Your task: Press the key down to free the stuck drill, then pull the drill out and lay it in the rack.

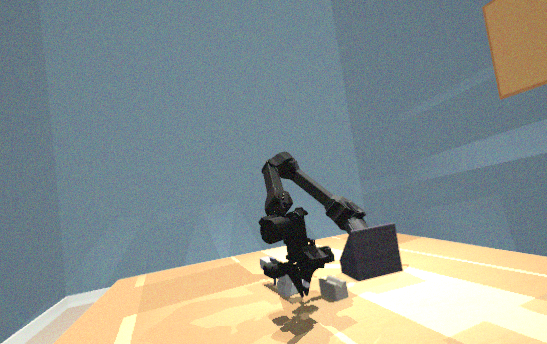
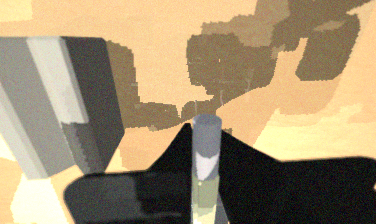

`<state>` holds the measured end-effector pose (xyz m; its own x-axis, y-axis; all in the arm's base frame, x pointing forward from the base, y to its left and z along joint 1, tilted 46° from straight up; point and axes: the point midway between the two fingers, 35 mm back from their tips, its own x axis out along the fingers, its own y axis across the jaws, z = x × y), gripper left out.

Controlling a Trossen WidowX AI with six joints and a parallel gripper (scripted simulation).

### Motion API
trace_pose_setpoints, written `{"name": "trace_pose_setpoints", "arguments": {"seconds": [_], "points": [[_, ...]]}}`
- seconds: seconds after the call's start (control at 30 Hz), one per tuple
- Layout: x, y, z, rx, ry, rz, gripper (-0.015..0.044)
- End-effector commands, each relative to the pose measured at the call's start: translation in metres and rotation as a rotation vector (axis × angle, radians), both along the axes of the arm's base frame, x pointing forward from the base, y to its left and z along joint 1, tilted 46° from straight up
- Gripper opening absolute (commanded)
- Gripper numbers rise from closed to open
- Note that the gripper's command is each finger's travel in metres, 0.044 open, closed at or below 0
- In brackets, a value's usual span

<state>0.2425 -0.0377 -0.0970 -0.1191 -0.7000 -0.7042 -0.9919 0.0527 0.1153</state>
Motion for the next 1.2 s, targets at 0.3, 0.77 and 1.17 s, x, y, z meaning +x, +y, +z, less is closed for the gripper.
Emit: {"name": "trace_pose_setpoints", "arguments": {"seconds": [0.3,0.77,1.17], "points": [[-0.001,0.011,-0.014,0.002,0.002,-0.002,0.0],[-0.002,0.025,-0.03,0.003,0.001,-0.002,0.0],[-0.003,0.039,-0.044,0.005,0.0,-0.002,0.0]]}}
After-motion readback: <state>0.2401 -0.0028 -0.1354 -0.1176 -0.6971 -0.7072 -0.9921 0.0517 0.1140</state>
